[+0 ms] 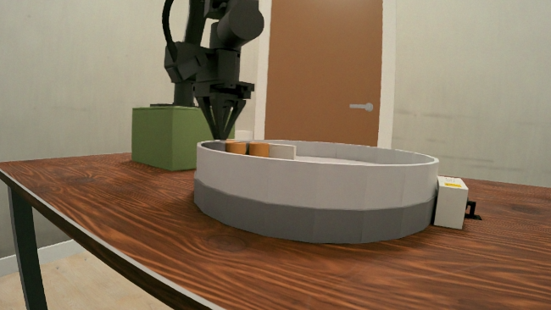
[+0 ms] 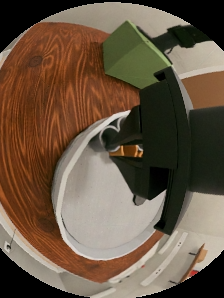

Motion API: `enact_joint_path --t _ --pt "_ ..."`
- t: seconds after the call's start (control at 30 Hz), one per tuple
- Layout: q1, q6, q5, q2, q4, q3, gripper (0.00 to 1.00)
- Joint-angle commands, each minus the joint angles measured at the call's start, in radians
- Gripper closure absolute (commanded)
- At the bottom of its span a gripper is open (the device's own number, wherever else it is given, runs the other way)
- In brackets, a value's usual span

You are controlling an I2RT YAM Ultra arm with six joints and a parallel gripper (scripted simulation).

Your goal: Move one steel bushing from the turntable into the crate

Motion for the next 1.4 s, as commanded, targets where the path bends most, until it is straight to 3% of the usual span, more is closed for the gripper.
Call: enact_joint_path --t 0.0,0.87,1.07,1.37 --pt "-0.002 0.001 0.005 -0.013 -0.014 0.033 0.85" --pt "-0.003 0.001 0.005 -0.016 -0.011 0.031 0.85" --pt "-0.009 -0.004 0.005 -0.034 0.016 -0.024 0.85" --pt "-0.009 -0.004 0.005 -0.036 0.010 0.006 0.85"
